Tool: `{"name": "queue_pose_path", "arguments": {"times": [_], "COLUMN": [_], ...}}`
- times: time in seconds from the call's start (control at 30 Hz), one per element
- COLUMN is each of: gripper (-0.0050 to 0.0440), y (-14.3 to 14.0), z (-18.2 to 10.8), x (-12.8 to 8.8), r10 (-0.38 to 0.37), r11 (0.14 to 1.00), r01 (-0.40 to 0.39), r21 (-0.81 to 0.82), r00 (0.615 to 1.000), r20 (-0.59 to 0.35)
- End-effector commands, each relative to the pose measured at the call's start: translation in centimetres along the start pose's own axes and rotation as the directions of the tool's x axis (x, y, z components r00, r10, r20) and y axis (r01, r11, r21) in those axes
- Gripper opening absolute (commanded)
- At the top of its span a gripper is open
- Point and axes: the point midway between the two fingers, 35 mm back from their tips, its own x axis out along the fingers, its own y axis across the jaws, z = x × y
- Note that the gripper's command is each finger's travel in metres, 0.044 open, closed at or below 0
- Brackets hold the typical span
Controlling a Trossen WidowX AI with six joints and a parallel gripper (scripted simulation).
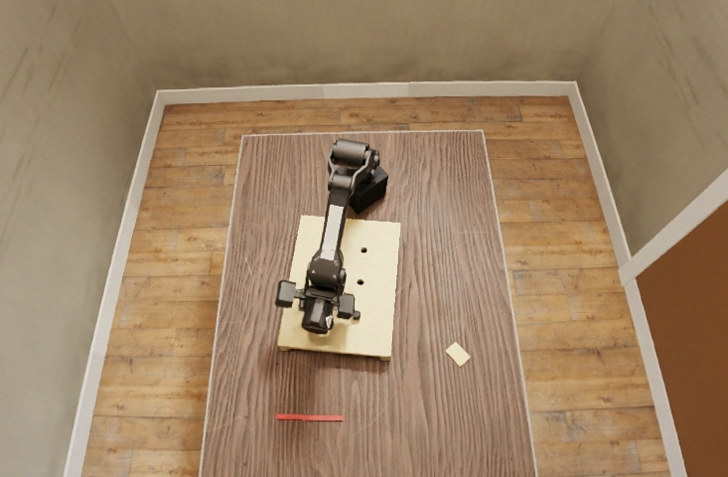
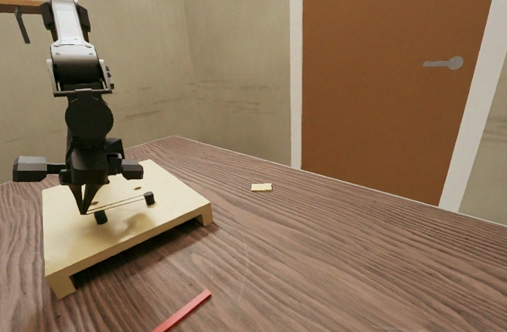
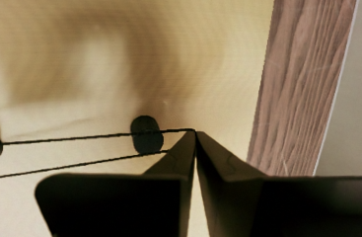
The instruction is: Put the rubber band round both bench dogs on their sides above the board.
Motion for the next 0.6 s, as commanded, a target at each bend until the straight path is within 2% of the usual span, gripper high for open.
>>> {"name": "queue_pose_path", "arguments": {"times": [0.0,0.2,0.57], "gripper": [-0.0050,-0.0050,-0.0050], "y": [-1.0,-1.0,-1.0], "z": [0.5,0.5,0.6], "x": [-0.9,-0.8,0.3], "r10": [-0.018,-0.014,0.058], "r11": [1.000,1.000,0.998], "r01": [0.017,0.013,-0.058], "r21": [0.020,0.020,0.013], "r00": [0.999,1.000,0.998], "r20": [0.027,0.025,0.014]}}
